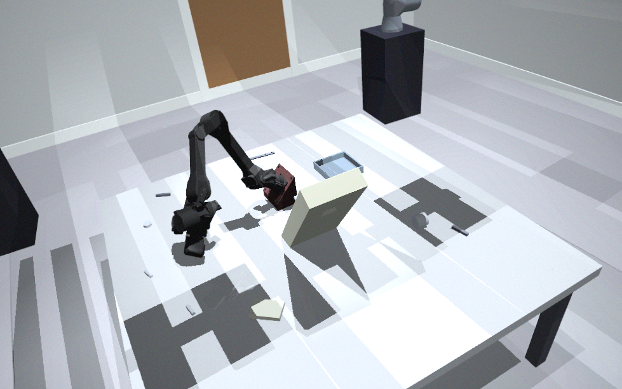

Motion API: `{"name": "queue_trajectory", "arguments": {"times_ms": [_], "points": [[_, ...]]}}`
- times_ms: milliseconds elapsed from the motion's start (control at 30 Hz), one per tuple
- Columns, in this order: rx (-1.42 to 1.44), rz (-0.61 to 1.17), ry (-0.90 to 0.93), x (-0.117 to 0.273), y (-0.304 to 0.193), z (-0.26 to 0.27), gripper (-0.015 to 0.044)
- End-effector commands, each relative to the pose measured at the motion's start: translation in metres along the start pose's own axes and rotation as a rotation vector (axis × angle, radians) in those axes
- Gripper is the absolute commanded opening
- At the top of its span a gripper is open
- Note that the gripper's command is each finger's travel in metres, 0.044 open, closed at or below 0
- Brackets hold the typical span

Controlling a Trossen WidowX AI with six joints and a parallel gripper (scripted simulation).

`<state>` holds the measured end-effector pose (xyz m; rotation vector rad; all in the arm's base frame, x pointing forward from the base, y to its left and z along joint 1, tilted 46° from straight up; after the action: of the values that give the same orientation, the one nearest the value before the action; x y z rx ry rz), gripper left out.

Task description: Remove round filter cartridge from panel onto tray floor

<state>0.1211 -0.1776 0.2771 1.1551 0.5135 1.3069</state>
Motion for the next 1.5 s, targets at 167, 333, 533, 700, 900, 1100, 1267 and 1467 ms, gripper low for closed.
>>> {"name": "queue_trajectory", "arguments": {"times_ms": [167, 333, 533, 700, 900, 1100, 1267, 1467], "points": [[0.196, 0.127, 0.265, 0.046, -0.021, 0.035, 0.0097], [0.301, 0.187, 0.431, 0.08, -0.034, 0.051, 0.0097], [0.427, 0.25, 0.641, 0.129, -0.05, 0.061, 0.0097], [0.529, 0.291, 0.825, 0.173, -0.061, 0.063, 0.0097], [0.648, 0.311, 1.067, 0.229, -0.07, 0.057, 0.0097], [0.747, 0.315, 1.299, 0.282, -0.074, 0.041, 0.0097], [0.804, 0.316, 1.481, 0.321, -0.074, 0.021, 0.0097], [0.778, 0.38, 1.628, 0.349, -0.07, -0.014, 0.0097]]}}
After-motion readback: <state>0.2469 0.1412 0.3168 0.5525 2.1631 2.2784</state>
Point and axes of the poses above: the point midway between the two fingers, 35 mm back from their tips, its own x axis back along the fingers, its own z axis across the jaws, y = z × x, the point moved 10 cm from there along x, back along the fingers, and after that the axes turned 13 degrees about -x, right-handed, at the moved point
